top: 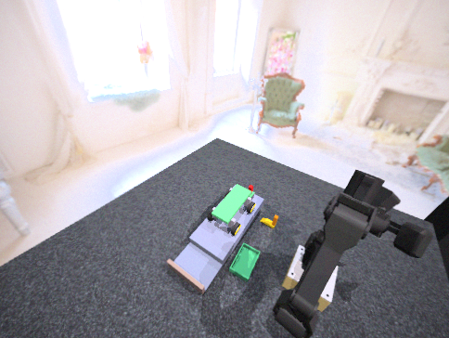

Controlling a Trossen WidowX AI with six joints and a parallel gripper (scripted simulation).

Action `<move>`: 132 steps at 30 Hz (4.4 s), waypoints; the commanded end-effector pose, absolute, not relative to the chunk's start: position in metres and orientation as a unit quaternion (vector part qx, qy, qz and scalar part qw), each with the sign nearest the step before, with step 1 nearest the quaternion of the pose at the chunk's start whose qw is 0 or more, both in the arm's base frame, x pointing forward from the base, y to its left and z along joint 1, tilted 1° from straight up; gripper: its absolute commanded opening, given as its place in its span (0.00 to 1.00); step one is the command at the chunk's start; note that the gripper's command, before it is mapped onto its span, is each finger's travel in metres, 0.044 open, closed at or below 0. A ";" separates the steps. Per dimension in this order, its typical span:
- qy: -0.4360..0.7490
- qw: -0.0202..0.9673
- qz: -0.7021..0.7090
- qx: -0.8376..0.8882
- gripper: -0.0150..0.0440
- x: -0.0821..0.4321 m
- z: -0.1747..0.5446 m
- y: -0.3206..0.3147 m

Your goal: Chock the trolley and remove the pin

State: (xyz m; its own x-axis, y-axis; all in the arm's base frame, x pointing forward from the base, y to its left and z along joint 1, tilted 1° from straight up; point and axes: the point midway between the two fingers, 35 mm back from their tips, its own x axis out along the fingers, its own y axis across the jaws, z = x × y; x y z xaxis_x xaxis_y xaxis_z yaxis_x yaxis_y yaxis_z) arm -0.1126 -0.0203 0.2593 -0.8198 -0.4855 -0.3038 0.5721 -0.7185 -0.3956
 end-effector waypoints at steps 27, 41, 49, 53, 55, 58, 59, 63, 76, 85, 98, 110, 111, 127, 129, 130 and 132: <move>0.273 0.539 -0.738 0.300 0.58 -0.016 0.213 -0.169; 0.342 0.557 -0.624 0.429 0.58 0.073 0.162 -0.191; 0.391 0.529 -0.572 0.490 0.58 0.119 0.130 -0.181; 0.419 0.508 -0.549 0.514 0.58 0.141 0.113 -0.172; 0.433 0.497 -0.539 0.525 0.58 0.151 0.104 -0.166; 0.454 0.478 -0.525 0.538 0.58 0.165 0.092 -0.156; 0.458 0.475 -0.523 0.540 0.58 0.168 0.090 -0.154; 0.459 0.474 -0.522 0.540 0.58 0.168 0.089 -0.153; 0.459 0.474 -0.522 0.540 0.58 0.169 0.050 -0.154; 0.459 0.474 -0.522 0.540 0.58 0.170 0.042 -0.153; 0.459 0.474 -0.522 0.540 0.58 0.171 0.021 -0.153; 0.459 0.474 -0.522 0.540 0.58 0.171 0.010 -0.153; 0.459 0.474 -0.522 0.540 0.58 0.171 0.009 -0.153; 0.459 0.475 -0.523 0.538 0.53 0.171 -0.008 -0.154; 0.459 0.475 -0.523 0.538 0.44 0.171 -0.008 -0.154; 0.459 0.475 -0.523 0.538 0.40 0.171 -0.008 -0.154; 0.459 0.475 -0.523 0.538 0.34 0.171 -0.008 -0.154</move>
State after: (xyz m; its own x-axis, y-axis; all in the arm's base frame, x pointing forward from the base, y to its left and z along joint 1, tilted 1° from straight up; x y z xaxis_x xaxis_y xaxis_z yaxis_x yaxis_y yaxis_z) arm 0.1711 -0.1540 -0.0086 0.0295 -0.0026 -0.9996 0.9915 -0.1264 0.0296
